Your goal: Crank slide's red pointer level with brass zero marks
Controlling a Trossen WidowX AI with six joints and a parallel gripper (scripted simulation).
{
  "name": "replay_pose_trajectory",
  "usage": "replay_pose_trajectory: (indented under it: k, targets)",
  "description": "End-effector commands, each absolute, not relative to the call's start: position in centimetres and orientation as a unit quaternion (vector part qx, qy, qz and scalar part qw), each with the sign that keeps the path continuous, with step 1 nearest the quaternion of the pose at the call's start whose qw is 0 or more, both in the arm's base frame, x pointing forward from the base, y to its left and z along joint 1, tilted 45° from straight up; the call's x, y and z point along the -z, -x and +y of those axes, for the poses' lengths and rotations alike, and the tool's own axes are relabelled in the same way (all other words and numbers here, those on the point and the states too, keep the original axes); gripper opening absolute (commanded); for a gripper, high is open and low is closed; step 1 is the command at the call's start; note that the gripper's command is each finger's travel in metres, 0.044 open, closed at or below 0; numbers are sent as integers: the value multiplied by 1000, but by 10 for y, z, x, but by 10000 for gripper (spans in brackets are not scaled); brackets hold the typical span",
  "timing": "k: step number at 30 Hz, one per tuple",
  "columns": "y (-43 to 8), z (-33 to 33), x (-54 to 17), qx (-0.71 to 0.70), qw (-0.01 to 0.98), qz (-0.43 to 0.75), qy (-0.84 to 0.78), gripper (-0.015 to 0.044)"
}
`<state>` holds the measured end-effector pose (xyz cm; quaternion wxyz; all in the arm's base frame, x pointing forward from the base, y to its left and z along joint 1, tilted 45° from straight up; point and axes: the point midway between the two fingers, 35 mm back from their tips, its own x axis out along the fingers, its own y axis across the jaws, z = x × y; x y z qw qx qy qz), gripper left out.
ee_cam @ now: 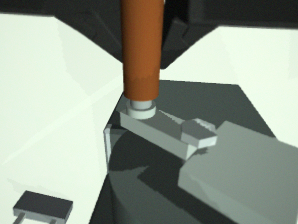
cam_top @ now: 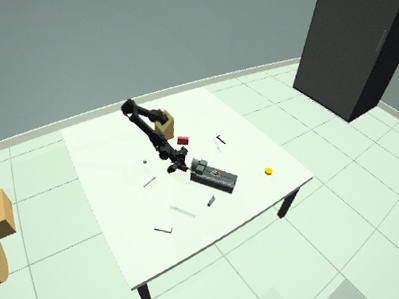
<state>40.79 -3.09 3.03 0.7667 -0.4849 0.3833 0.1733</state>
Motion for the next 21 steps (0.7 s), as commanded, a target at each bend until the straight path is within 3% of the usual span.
replay_pose_trajectory:
  k: [1, 21]
  targets:
    - [-406, -34, -21, -174, 764, 389, 484, 0]
    - [-402, -34, -13, -174, 764, 389, 484, 0]
